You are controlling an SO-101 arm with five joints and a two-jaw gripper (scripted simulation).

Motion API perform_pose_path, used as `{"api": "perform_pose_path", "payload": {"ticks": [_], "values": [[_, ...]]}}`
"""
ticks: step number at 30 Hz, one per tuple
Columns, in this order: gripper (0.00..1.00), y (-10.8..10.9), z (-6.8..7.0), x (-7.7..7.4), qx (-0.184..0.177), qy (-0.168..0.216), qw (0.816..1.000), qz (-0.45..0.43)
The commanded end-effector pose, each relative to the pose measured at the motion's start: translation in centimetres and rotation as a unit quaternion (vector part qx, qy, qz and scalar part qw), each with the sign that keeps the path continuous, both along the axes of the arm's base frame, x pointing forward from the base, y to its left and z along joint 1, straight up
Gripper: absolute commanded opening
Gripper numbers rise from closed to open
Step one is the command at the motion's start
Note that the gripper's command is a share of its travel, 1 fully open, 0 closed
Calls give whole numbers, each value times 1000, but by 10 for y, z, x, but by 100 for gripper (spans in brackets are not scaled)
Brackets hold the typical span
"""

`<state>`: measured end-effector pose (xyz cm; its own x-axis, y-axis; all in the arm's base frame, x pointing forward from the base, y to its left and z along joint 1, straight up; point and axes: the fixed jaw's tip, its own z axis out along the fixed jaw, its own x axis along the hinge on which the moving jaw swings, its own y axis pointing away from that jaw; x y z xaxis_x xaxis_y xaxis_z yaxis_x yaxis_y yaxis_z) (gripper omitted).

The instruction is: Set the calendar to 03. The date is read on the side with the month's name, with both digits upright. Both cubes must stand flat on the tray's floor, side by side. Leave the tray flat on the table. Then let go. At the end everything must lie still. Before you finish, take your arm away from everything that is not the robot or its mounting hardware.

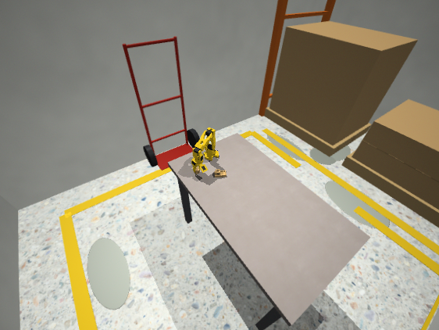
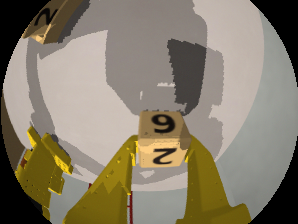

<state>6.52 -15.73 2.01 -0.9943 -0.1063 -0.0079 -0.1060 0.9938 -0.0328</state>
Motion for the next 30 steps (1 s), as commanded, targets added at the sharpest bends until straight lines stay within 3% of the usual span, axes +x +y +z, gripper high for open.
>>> {"api": "perform_pose_path", "payload": {"ticks": [1, 14, 24, 30], "values": [[0, -3, 1, 0, -9, -4, 1000, 1], [0, -3, 0, 0, -9, -4, 1000, 1], [16, -3, 0, 0, -9, -4, 1000, 1], [17, -3, 0, 0, -9, -4, 1000, 1]]}}
